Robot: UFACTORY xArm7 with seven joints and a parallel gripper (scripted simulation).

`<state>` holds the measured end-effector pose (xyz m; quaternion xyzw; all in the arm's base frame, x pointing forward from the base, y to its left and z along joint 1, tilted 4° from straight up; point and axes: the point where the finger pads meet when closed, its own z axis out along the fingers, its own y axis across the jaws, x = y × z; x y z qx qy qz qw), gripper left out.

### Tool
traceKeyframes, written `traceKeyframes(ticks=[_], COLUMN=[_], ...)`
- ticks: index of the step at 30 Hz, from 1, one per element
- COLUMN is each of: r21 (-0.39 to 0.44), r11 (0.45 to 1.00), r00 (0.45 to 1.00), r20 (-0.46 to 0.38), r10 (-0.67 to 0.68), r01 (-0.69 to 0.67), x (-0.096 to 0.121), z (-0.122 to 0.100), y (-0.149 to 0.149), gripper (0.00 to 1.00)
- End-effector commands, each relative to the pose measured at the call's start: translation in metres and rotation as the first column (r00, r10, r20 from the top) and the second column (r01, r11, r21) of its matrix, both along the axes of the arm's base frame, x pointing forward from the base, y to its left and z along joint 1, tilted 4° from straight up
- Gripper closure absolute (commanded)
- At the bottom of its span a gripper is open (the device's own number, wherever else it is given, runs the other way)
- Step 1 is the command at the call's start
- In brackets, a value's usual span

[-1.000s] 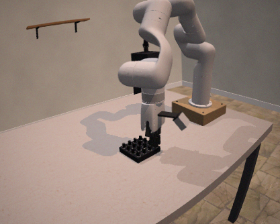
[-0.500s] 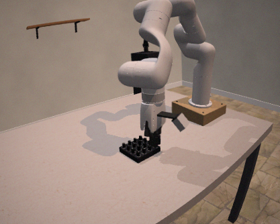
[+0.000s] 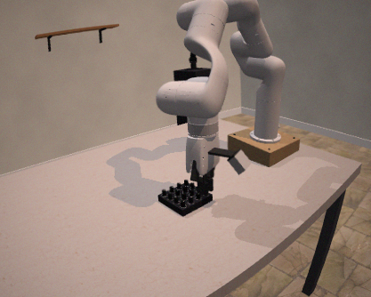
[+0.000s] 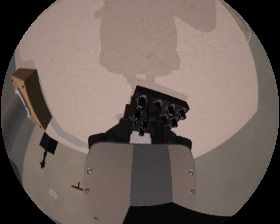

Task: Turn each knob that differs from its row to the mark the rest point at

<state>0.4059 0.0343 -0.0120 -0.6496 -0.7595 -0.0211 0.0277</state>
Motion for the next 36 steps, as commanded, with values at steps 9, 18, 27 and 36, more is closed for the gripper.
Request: traceKeyframes(ticks=[9,18,27,36], r21=[0.000,0.000,0.000,0.000], r11=[1.000,1.000,1.000,1.000], r00=[1.000,1.000,1.000,1.000], r20=[0.004,0.004,0.004,0.004], r10=[0.000,0.000,0.000,0.000], r01=[0.000,0.000,0.000,0.000], x=[0.001,0.001,0.002,0.002], z=[0.001,0.002,0.013,0.035], y=[0.000,0.000,-0.001,-0.002], gripper=[0.81,0.81,0.81,0.81])
